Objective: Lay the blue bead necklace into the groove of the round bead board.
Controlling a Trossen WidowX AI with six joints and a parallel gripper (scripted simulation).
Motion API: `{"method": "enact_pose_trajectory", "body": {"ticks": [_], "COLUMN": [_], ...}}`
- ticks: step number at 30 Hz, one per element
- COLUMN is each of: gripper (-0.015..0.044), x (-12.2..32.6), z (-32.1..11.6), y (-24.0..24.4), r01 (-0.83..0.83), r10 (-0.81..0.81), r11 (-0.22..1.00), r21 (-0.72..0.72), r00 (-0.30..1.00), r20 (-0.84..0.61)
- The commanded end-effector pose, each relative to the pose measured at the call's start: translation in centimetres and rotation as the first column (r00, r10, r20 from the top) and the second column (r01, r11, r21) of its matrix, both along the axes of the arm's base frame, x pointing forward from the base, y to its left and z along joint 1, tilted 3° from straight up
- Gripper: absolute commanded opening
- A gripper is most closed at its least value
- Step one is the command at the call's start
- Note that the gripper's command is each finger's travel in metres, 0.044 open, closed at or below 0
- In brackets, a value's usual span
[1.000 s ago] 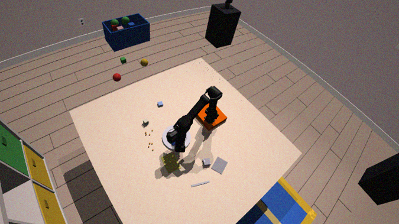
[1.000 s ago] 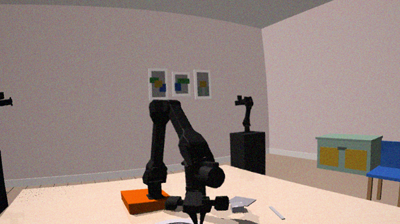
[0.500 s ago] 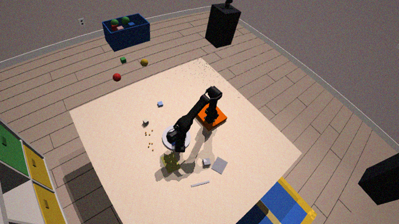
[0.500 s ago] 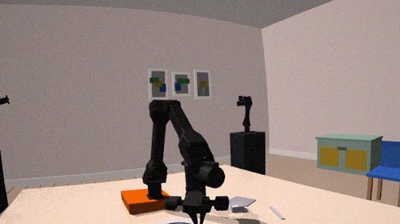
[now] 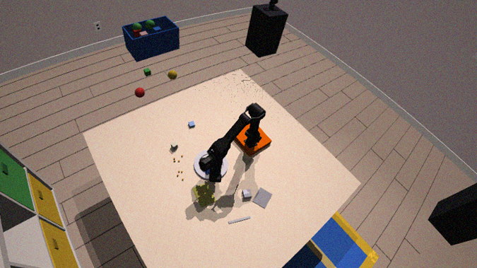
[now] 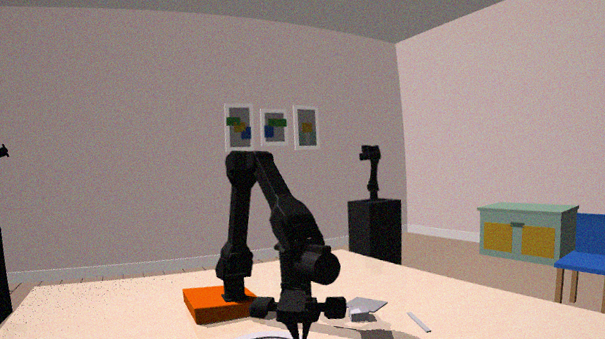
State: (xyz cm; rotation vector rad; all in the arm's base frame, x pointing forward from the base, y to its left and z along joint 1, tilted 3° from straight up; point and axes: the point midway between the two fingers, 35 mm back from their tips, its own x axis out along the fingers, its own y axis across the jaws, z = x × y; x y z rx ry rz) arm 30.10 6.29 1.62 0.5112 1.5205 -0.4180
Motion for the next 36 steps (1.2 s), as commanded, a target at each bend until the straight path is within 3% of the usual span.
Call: {"method": "enact_pose_trajectory", "body": {"ticks": [1,19,36], "gripper": [0.0000,0.0000,0.0440], "x": [-0.4,-0.4,-0.2], "z": [-0.5,-0.5,0.2], "y": [-0.1,-0.1,0.0], "r01": [0.006,0.006,0.001], "r10": [-0.006,-0.006,-0.001], "r11": [1.000,1.000,1.000], "r21": [-0.005,-0.005,0.000], "r00": [1.000,1.000,1.000], "r20": [-0.022,-0.022,-0.013]}}
